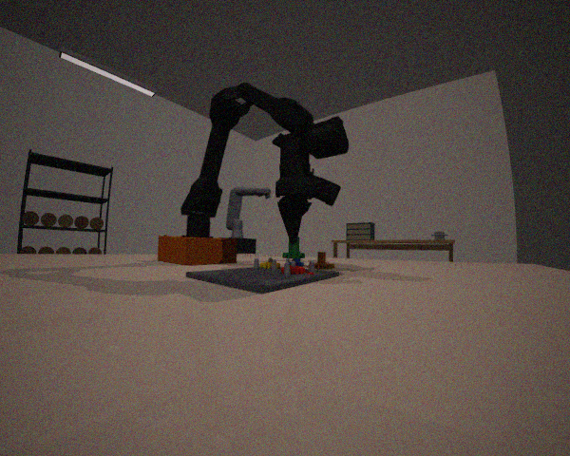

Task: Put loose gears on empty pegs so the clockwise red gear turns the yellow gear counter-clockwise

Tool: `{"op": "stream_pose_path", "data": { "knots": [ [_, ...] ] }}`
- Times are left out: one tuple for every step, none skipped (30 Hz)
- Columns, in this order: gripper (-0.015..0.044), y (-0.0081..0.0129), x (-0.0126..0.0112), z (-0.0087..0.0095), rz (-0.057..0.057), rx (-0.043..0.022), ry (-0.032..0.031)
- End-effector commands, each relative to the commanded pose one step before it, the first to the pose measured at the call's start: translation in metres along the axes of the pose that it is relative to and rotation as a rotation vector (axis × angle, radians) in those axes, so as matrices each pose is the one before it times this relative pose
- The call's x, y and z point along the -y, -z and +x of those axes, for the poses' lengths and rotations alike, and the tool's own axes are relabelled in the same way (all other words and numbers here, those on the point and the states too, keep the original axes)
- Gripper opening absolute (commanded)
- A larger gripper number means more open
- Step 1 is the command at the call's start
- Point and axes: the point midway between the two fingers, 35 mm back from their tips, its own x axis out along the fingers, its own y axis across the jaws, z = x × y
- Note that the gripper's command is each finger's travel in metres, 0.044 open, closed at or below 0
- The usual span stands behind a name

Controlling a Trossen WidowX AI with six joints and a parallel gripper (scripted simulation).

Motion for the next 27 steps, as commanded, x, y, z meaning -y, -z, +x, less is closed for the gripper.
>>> {"op": "stream_pose_path", "data": {
  "knots": [
    [0.0000, -0.00030, -0.00074, 0.00535, 0.0674, 0.00044, -0.00324],
    [0.0000, -0.00003, -0.00012, 0.00158, 0.0273, 0.00000, -0.00001],
    [0.0000, 0.00000, -0.00013, 0.00158, 0.0278, 0.00000, -0.00001],
    [0.0000, 0.00003, -0.00012, 0.00158, 0.0279, -0.00001, -0.00001],
    [0.0000, 0.00006, -0.00011, 0.00157, 0.0276, -0.00001, -0.00001],
    [0.0000, 0.00008, -0.00008, 0.00156, 0.0269, -0.00001, -0.00001],
    [0.0000, 0.00010, -0.00006, 0.00156, 0.0258, -0.00001, 0.00000],
    [0.0000, 0.00011, -0.00003, 0.00155, 0.0243, -0.00001, 0.00000],
    [0.0000, 0.00013, 0.00000, -0.00045, 0.0250, 0.00000, 0.00000],
    [0.0000, 0.00014, 0.00005, -0.00035, 0.0275, -0.00001, 0.00001],
    [0.0000, 0.00013, 0.00010, -0.00022, 0.0293, -0.00001, 0.00001],
    [0.0000, 0.00009, 0.00018, -0.00002, 0.0297, 0.00000, 0.00002],
    [0.0000, 0.00000, 0.00022, 0.00026, 0.0219, 0.00000, 0.00002],
    [0.0000, -0.00013, 0.00020, 0.00053, 0.0070, 0.00001, 0.00002],
    [0.0000, -0.00012, 0.00006, 0.00013, -0.0049, 0.00001, 0.00000],
    [0.0000, -0.00011, 0.00002, 0.00008, -0.0075, 0.00001, 0.00000],
    [0.0000, -0.00015, 0.00000, 0.00010, -0.0126, 0.00001, 0.00000],
    [0.0000, -0.00012, -0.00003, 0.00002, -0.0134, 0.00001, 0.00000],
    [0.0000, -0.00012, -0.00006, 0.00007, -0.0166, 0.00001, -0.00001],
    [0.0000, -0.00012, -0.00009, 0.00004, -0.0213, 0.00001, -0.00001],
    [0.0000, -0.00008, -0.00010, 0.00002, -0.0207, 0.00000, -0.00001],
    [0.0000, -0.00006, -0.00011, 0.00012, -0.0223, 0.00000, -0.00001],
    [0.0000, -0.00003, -0.00012, 0.00023, -0.0254, 0.00000, -0.00001],
    [0.0000, 0.00000, -0.00013, 0.00032, -0.0285, 0.00000, -0.00001],
    [0.0000, 0.00003, -0.00011, 0.00028, -0.0251, -0.00001, -0.00001],
    [0.0000, 0.00006, -0.00010, 0.00022, -0.0254, -0.00001, -0.00001],
    [0.0000, 0.00008, -0.00008, 0.00016, -0.0265, -0.00001, -0.00001]
  ]
}}
